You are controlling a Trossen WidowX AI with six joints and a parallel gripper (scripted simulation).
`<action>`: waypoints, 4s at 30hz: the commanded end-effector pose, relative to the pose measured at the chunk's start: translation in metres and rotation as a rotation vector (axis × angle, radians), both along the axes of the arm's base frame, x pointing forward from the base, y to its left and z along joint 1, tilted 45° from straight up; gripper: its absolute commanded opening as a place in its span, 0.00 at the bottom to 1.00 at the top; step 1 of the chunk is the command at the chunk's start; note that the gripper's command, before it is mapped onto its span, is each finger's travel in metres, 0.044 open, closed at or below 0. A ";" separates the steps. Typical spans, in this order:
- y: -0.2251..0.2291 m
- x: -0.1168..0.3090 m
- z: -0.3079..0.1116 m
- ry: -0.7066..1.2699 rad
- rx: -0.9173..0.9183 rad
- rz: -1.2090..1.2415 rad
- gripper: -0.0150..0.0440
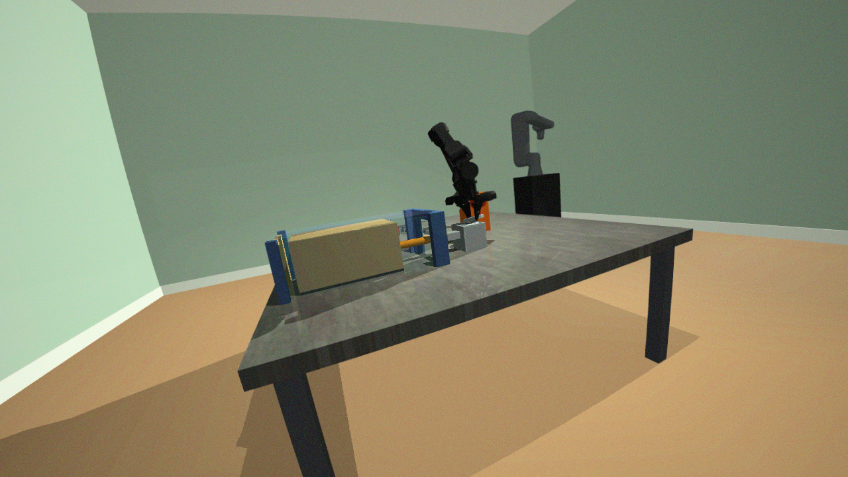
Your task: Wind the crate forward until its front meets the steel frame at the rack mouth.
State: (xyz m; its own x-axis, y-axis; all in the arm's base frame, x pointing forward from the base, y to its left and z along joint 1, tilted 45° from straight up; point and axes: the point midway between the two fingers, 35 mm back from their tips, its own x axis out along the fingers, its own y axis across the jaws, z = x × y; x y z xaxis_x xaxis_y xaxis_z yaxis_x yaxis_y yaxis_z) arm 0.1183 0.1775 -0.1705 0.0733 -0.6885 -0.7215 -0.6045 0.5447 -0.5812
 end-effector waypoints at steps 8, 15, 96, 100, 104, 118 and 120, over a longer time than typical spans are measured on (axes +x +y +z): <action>-0.004 0.001 -0.002 0.042 -0.010 0.040 0.25; -0.005 0.002 -0.001 0.073 -0.017 0.073 0.25; -0.002 -0.001 -0.005 -0.020 0.003 -0.026 0.25; -0.004 0.001 -0.002 0.046 -0.011 0.044 0.25; -0.005 0.002 -0.002 0.063 -0.015 0.063 0.25; -0.007 0.003 0.000 0.125 -0.028 0.129 0.25; -0.006 0.002 -0.001 0.123 -0.027 0.127 0.25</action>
State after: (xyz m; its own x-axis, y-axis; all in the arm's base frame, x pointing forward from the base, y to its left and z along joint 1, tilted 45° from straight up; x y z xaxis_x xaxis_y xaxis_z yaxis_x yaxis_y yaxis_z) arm 0.1176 0.1756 -0.1702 0.0638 -0.6921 -0.7189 -0.7106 0.4743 -0.5196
